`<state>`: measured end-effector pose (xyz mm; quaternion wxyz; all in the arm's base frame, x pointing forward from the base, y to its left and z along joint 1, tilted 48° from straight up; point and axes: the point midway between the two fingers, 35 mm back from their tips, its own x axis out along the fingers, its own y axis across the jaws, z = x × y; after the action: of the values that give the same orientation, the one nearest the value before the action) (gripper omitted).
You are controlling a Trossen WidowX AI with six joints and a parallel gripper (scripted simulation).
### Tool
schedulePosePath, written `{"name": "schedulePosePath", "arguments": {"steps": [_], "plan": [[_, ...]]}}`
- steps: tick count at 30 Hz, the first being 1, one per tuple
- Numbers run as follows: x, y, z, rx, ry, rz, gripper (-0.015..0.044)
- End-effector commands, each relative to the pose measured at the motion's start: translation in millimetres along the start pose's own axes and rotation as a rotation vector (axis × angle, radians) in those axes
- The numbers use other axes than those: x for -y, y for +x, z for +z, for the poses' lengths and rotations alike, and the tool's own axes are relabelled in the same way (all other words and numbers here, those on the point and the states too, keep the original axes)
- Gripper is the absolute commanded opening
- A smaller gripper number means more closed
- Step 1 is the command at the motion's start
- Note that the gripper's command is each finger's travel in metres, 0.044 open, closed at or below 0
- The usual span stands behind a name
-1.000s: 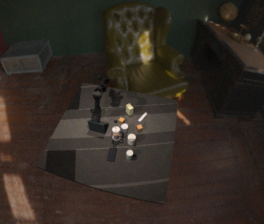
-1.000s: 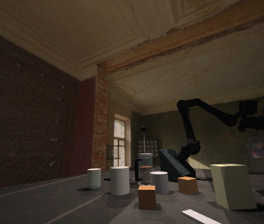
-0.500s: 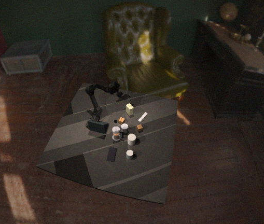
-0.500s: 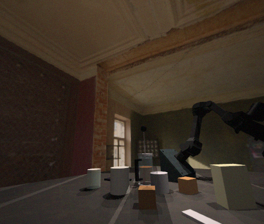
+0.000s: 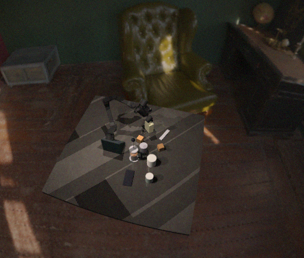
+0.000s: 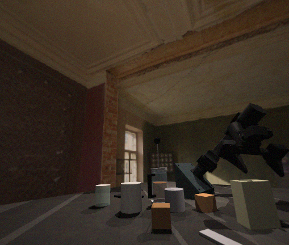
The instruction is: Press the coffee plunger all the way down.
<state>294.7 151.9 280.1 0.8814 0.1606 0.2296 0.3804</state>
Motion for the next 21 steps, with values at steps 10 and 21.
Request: {"name": "schedulePosePath", "arguments": {"steps": [10, 21], "plan": [[170, -95, -26, -0.068, 0.207, -0.377, 0.0440], [246, -222, -76, 0.039, 0.487, -0.553, 0.0440]]}}
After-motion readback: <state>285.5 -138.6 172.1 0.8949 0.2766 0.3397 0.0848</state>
